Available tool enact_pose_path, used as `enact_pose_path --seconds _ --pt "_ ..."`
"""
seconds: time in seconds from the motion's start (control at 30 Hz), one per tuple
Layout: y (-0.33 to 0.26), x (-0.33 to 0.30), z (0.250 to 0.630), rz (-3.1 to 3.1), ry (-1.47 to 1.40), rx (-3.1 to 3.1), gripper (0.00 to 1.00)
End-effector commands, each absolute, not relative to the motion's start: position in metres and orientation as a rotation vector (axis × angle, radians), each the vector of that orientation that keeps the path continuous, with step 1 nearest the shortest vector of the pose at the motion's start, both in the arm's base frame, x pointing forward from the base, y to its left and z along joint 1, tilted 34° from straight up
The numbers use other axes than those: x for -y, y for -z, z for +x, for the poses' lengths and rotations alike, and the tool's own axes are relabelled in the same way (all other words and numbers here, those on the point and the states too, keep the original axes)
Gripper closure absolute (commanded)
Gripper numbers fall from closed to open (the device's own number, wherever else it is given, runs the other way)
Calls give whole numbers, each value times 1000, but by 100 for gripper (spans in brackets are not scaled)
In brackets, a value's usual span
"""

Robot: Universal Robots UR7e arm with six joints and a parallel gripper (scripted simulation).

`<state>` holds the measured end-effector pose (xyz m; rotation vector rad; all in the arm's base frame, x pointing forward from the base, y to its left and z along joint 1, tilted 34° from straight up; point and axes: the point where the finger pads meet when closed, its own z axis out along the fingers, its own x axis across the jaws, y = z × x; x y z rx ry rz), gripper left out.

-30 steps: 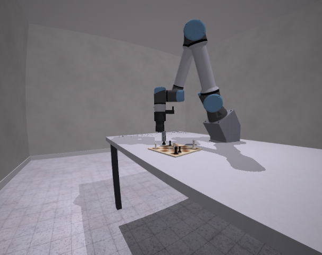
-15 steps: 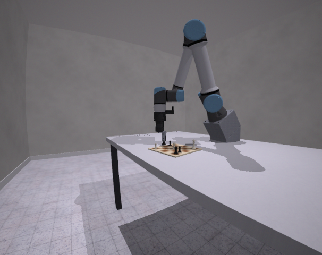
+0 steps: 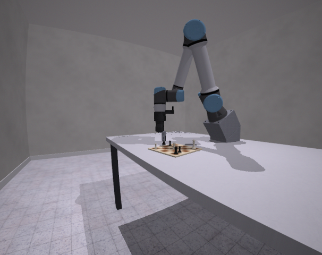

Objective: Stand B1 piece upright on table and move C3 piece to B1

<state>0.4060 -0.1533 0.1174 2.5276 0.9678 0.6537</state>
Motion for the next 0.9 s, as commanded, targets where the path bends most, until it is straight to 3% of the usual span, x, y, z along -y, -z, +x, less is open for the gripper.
enact_pose_path --seconds 0.0,0.87 --pt "-118 153 407 2526 -654 -969 100" --pt "-114 154 409 2527 -654 -969 100"
